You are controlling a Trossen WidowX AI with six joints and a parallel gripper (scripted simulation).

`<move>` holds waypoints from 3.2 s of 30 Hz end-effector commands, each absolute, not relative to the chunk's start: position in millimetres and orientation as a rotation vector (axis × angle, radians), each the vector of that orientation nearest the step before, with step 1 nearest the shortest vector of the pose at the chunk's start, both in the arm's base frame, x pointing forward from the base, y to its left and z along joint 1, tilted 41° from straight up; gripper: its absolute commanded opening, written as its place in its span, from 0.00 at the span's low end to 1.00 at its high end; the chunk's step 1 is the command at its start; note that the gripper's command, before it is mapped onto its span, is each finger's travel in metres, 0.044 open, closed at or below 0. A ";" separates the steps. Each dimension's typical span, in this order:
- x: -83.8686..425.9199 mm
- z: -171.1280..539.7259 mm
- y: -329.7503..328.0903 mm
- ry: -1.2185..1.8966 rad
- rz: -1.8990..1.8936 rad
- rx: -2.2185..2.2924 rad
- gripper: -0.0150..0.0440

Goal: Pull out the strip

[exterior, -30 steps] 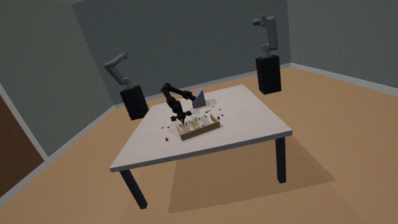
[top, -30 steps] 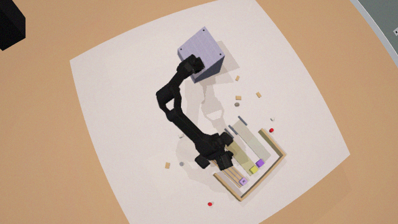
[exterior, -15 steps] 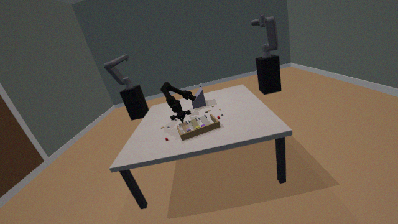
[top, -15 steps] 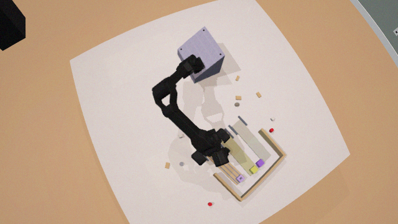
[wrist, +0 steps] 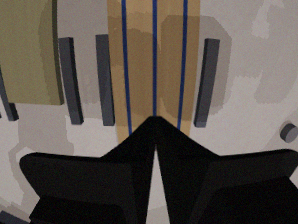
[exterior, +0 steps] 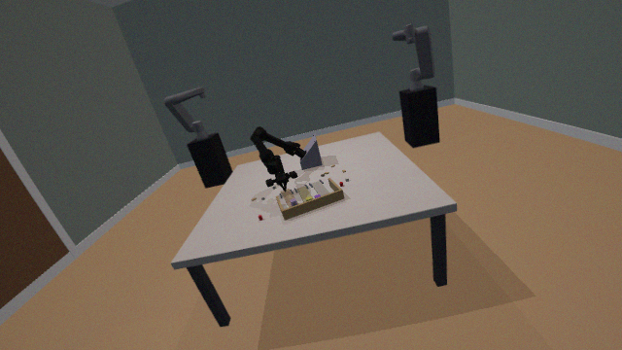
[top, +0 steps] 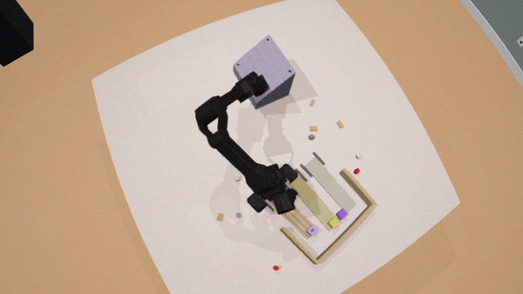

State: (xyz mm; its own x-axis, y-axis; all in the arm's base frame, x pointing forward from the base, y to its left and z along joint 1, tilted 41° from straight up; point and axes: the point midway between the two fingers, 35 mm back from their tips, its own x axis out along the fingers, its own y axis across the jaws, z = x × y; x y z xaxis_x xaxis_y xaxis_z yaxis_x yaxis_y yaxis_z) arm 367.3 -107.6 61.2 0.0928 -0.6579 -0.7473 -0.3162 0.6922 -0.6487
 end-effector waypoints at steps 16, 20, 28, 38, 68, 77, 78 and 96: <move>333.2 61.2 -121.0 1.530 -0.306 -0.840 0.25; 327.7 62.0 -122.5 1.530 -0.306 -0.841 0.25; 316.7 63.5 -125.5 1.531 -0.306 -0.841 0.25; 303.4 65.5 -129.2 1.532 -0.306 -0.841 0.25; 261.4 71.6 -140.9 1.534 -0.306 -0.843 0.25; 249.1 73.5 -144.3 1.534 -0.306 -0.843 0.25; 247.8 73.7 -144.7 1.534 -0.306 -0.843 0.25; 233.7 75.9 -148.6 1.535 -0.306 -0.844 0.25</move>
